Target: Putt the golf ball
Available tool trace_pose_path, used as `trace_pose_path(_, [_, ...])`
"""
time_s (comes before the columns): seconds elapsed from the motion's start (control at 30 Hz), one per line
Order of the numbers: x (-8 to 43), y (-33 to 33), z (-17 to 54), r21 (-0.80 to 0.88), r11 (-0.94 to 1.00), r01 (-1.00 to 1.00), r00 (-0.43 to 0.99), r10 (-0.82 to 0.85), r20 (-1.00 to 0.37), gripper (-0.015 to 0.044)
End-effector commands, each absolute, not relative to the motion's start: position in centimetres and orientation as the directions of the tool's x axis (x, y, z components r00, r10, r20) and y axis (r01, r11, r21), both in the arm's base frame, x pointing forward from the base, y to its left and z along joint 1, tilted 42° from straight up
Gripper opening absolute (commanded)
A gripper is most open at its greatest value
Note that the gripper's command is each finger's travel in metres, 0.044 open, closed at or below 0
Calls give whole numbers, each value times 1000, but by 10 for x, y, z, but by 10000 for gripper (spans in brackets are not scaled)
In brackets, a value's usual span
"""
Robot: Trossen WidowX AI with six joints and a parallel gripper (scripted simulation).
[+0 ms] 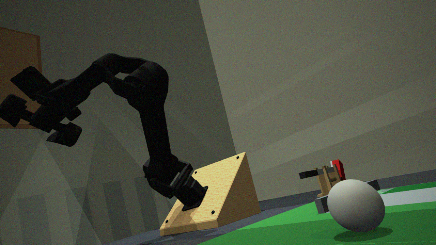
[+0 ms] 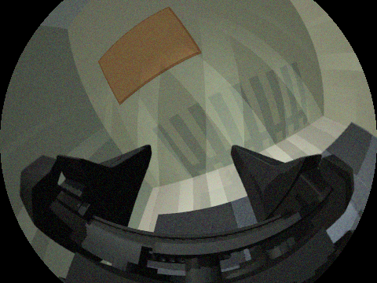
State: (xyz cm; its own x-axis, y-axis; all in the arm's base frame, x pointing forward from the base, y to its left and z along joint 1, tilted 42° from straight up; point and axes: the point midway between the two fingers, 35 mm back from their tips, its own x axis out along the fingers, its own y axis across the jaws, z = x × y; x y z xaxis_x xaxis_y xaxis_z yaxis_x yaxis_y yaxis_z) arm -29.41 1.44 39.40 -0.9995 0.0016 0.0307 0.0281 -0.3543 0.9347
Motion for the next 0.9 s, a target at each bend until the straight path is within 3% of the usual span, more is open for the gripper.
trace_pose_path(0.0, [-295, 15, 393, 934, -356, 24, -1000, 5, 28, 426])
trace_pose_path(0.33, [-311, 128, 329, 839, -411, -356, -915, 337, -223, 440])
trace_pose_path(0.5, [-288, 194, 285, 749, -343, -567, -786, 495, -369, 440])
trace_pose_path(0.87, [-217, 295, 223, 500, -207, -841, -497, 662, -561, 440])
